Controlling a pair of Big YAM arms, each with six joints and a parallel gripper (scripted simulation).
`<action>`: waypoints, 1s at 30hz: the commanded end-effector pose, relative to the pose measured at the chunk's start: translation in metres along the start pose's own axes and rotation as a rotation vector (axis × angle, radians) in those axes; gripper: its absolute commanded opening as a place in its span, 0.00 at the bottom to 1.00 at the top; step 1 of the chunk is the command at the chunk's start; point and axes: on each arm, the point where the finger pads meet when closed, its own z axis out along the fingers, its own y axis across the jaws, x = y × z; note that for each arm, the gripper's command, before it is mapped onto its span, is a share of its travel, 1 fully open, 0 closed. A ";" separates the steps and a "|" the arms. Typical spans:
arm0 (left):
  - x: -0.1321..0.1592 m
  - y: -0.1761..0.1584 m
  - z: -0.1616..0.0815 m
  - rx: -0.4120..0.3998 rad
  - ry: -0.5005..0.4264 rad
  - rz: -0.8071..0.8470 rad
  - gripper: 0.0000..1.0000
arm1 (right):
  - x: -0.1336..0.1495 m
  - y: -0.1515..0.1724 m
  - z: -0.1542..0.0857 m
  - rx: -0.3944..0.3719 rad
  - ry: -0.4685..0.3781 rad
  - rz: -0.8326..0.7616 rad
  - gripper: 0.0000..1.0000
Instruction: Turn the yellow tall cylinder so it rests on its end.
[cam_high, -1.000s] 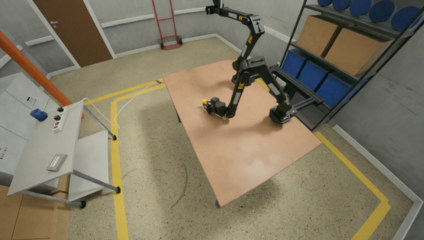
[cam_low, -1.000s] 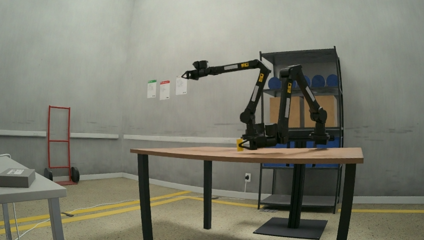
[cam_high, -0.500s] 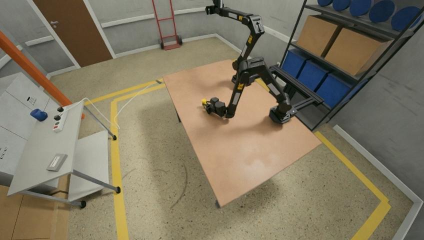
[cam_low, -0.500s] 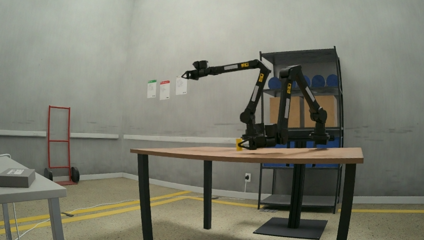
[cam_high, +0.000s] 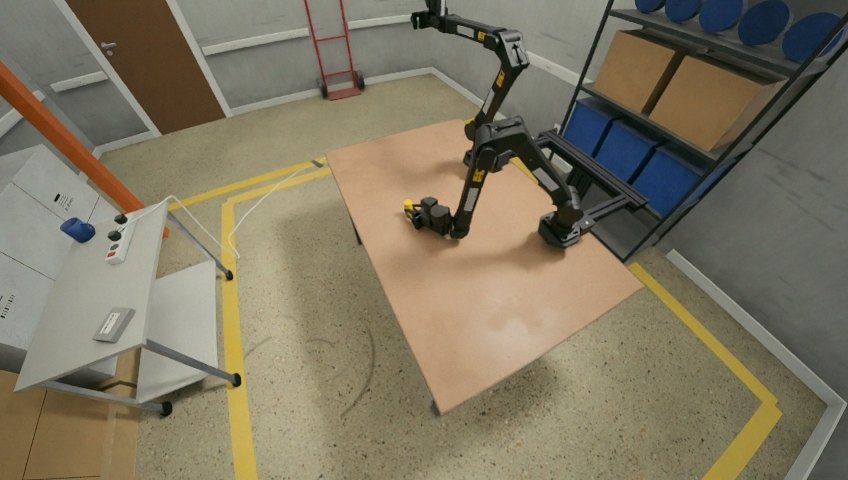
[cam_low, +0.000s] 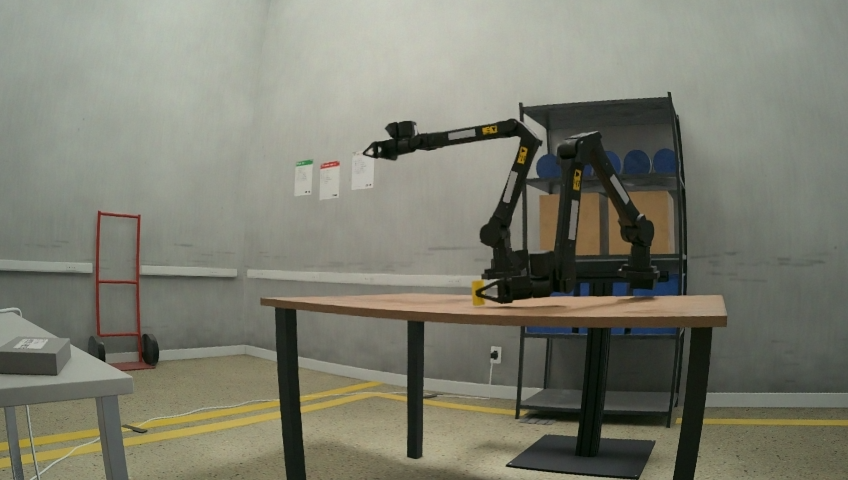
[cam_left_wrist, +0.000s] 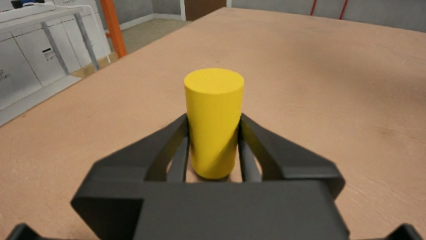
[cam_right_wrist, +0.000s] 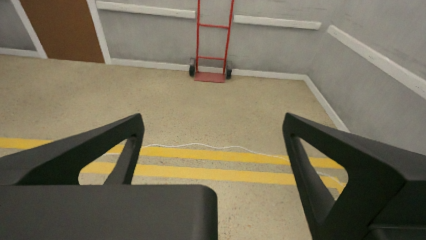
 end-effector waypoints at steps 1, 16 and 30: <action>-0.019 0.013 0.006 -0.013 -0.052 0.022 0.31 | -0.036 -0.005 -0.006 0.013 -0.076 0.015 1.00; -0.012 0.012 0.005 -0.013 -0.044 0.016 0.31 | -0.036 -0.005 -0.006 0.013 -0.076 0.015 1.00; -0.014 0.013 0.005 -0.014 -0.047 0.018 1.00 | -0.036 -0.005 -0.006 0.013 -0.076 0.015 1.00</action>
